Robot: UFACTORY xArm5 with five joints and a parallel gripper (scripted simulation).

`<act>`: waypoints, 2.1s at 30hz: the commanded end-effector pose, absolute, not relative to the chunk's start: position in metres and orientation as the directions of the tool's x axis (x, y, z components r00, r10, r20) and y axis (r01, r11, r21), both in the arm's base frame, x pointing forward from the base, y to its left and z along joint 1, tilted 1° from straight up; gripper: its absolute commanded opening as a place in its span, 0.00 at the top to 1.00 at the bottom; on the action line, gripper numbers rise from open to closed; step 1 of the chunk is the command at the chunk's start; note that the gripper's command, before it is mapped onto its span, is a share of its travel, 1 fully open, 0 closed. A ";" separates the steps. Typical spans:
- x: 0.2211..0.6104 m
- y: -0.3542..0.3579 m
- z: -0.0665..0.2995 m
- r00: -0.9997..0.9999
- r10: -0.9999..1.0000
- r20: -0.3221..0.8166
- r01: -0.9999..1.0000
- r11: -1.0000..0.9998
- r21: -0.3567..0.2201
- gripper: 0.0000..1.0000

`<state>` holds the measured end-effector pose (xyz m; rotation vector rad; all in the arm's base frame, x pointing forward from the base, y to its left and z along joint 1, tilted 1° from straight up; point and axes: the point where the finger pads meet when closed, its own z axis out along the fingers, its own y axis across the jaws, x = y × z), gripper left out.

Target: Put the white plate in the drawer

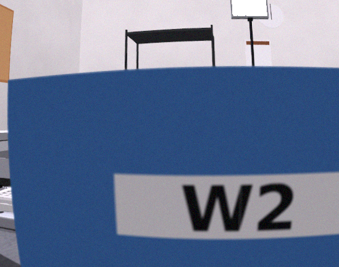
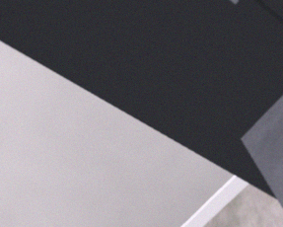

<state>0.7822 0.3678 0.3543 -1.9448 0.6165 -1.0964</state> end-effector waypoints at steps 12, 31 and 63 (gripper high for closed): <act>0.775 0.306 0.354 0.556 -0.620 0.554 -0.115 -0.718 -0.687 0.00; 0.750 0.243 0.342 0.652 -0.492 0.577 -0.183 -0.841 -0.509 0.00; 0.676 0.148 0.316 0.800 -0.325 0.504 -0.206 -0.938 -0.278 0.00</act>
